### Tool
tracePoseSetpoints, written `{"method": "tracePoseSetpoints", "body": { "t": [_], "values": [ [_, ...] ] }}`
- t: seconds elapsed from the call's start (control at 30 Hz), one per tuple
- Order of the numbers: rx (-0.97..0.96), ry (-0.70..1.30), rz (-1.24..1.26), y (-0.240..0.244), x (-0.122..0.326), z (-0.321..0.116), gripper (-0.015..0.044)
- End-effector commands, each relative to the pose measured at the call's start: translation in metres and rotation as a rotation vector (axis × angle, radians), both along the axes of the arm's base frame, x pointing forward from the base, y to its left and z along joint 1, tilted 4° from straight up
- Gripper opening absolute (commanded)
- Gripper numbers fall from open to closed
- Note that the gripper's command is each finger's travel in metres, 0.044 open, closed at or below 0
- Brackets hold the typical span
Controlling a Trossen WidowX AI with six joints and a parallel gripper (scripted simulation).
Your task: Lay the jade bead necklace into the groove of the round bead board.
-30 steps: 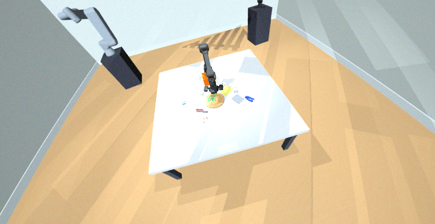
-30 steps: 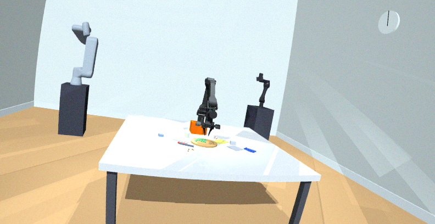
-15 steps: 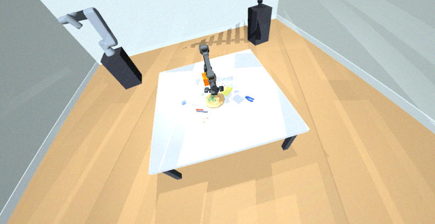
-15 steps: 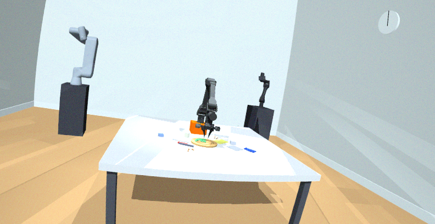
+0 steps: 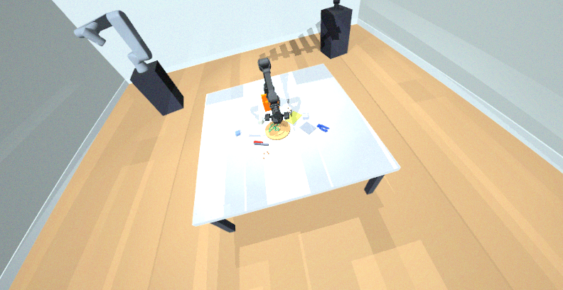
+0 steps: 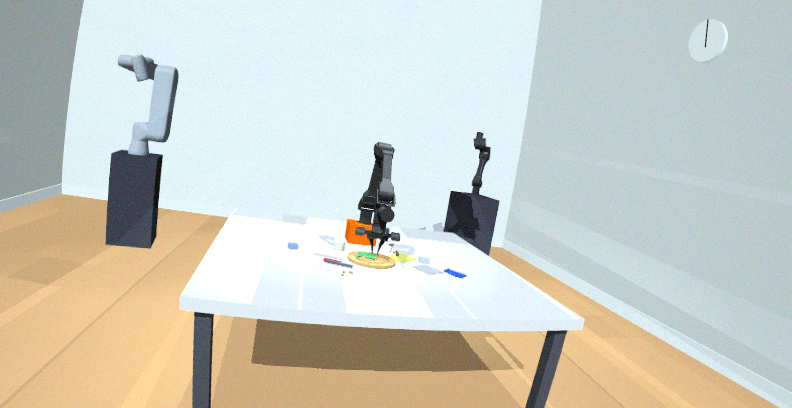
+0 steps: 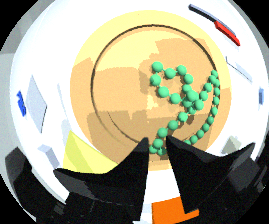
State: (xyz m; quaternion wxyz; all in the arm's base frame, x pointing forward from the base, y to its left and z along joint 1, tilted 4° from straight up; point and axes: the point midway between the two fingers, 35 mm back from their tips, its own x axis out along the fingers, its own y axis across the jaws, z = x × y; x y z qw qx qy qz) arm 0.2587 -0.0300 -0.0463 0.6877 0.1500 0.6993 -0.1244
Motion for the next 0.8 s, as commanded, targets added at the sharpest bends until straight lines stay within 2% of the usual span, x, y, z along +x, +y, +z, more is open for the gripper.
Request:
{"method": "tracePoseSetpoints", "body": {
  "t": [0.0,0.3,0.77],
  "values": [
    [0.000,0.000,0.000,0.0000,0.0000,0.0003,0.0060],
    [0.000,0.000,0.000,0.0000,0.0000,0.0003,0.0000],
    [0.006,0.017,0.002,0.0008,-0.0046,0.0062,0.0000]
  ]
}}
